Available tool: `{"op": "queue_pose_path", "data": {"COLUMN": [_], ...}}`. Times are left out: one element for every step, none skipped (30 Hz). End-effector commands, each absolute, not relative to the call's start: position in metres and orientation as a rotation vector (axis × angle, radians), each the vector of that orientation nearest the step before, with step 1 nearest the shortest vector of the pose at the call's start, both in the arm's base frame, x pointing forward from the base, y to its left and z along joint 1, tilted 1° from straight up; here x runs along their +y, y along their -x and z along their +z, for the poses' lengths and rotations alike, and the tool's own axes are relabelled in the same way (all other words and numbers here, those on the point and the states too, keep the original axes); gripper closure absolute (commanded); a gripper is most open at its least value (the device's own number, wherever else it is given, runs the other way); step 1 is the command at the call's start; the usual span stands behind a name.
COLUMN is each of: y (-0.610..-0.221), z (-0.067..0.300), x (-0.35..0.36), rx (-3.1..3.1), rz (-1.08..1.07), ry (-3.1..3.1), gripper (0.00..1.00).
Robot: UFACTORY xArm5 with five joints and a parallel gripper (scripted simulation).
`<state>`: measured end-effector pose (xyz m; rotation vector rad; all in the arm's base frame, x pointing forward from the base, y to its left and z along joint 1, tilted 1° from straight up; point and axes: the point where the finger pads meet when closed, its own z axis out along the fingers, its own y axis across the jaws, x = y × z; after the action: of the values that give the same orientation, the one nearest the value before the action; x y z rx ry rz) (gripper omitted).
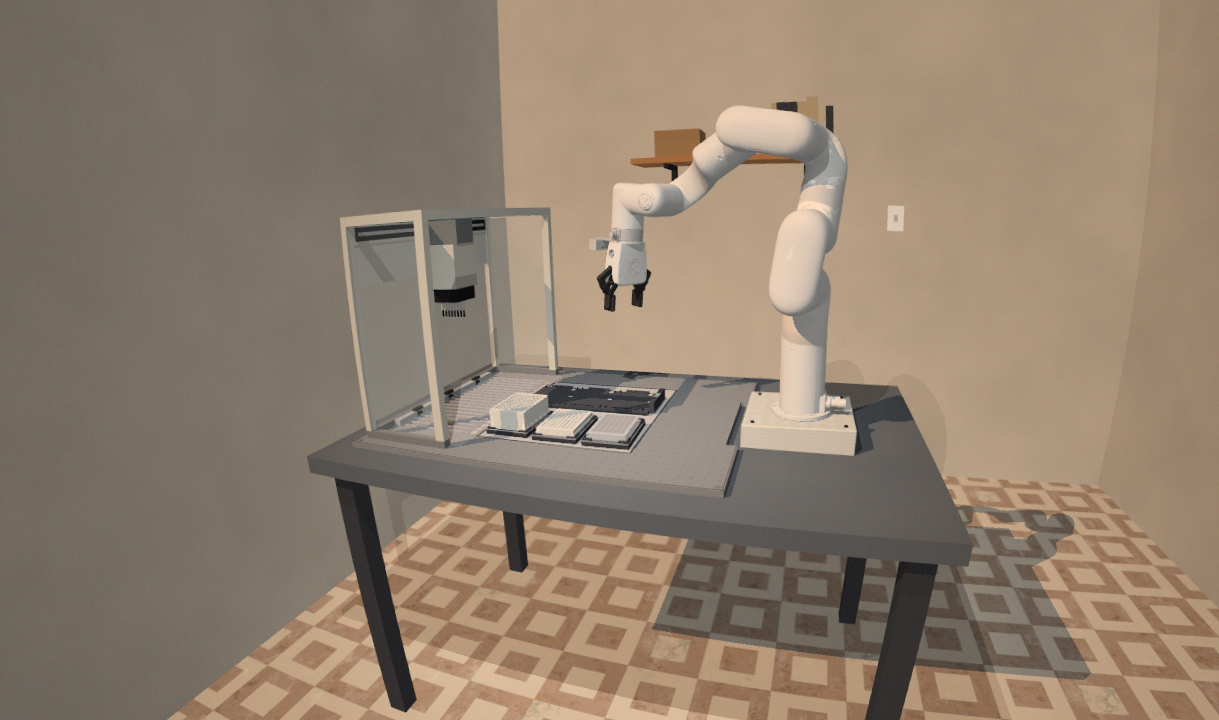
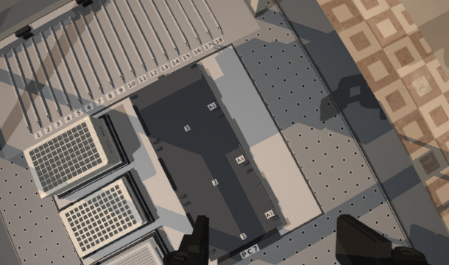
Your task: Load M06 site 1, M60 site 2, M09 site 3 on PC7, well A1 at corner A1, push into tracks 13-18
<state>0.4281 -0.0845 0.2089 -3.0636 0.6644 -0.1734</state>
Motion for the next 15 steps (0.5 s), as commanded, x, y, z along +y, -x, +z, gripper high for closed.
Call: {"op": "queue_pose_path", "data": {"y": [-0.426,-0.425,-0.424,-0.423,-0.422,-0.421,-0.420,-0.418,-0.417,-0.415,-0.414,-0.413,-0.413,-0.413,-0.413], "z": [0.217,0.219,0.221,0.223,0.224,0.226,0.228,0.230,0.232,0.235,0.237,0.238,0.238,0.238,0.238], "x": [-0.070,-0.065,-0.061,-0.056,-0.054,-0.050,-0.046,-0.041,-0.037,-0.033,-0.028,-0.026,-0.026,-0.026,-0.026], "rx": [0.516,0.466,0.445,0.446,0.445,0.395,0.345,0.295,0.244,0.224,0.223,0.223,0.223,0.223,0.223], "rz": [-0.139,-0.126,-0.121,-0.121,-0.121,-0.108,-0.095,-0.082,-0.069,-0.064,-0.064,-0.063,-0.063,-0.063,-0.063], "ry": [3.094,3.103,3.106,3.107,3.106,3.114,3.121,3.127,3.132,3.133,3.133,3.133,3.133,3.133,3.133], "gripper": [0.00,0.00,0.00,0.00,0.00,0.00,0.00,0.00,0.00,0.00,0.00,0.00,0.00,0.00,0.00]}}
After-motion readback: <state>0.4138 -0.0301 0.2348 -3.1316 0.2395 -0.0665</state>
